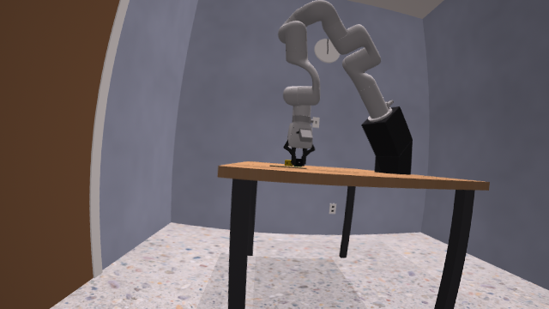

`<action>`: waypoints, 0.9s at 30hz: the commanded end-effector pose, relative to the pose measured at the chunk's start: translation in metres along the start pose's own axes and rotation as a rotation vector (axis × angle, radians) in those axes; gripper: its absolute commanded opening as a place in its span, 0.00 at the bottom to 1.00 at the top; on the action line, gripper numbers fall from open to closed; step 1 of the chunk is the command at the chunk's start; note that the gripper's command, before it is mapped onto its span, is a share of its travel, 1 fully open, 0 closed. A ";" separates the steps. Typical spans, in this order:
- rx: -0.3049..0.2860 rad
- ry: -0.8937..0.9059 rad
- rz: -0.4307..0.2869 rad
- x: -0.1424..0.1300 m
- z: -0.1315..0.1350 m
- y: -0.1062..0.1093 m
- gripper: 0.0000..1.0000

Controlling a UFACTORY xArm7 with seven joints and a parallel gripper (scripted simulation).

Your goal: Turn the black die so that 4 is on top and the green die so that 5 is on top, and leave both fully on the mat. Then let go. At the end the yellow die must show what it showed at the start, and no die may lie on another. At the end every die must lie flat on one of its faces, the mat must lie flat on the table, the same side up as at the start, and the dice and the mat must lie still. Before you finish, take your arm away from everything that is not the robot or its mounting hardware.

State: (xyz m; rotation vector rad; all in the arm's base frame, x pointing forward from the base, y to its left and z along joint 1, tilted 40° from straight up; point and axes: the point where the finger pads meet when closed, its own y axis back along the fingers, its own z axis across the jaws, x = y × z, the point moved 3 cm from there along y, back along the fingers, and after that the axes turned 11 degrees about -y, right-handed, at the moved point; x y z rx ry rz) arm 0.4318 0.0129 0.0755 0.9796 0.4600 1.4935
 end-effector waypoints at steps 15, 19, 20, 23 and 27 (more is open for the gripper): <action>-0.001 -0.001 0.000 0.000 0.000 -0.003 0.27; -0.001 -0.001 0.000 0.000 0.000 -0.003 0.27; -0.001 -0.001 0.000 0.000 0.000 -0.003 0.27; -0.001 -0.001 0.000 0.000 0.000 -0.003 0.27; -0.001 -0.001 0.000 0.000 0.000 -0.003 0.27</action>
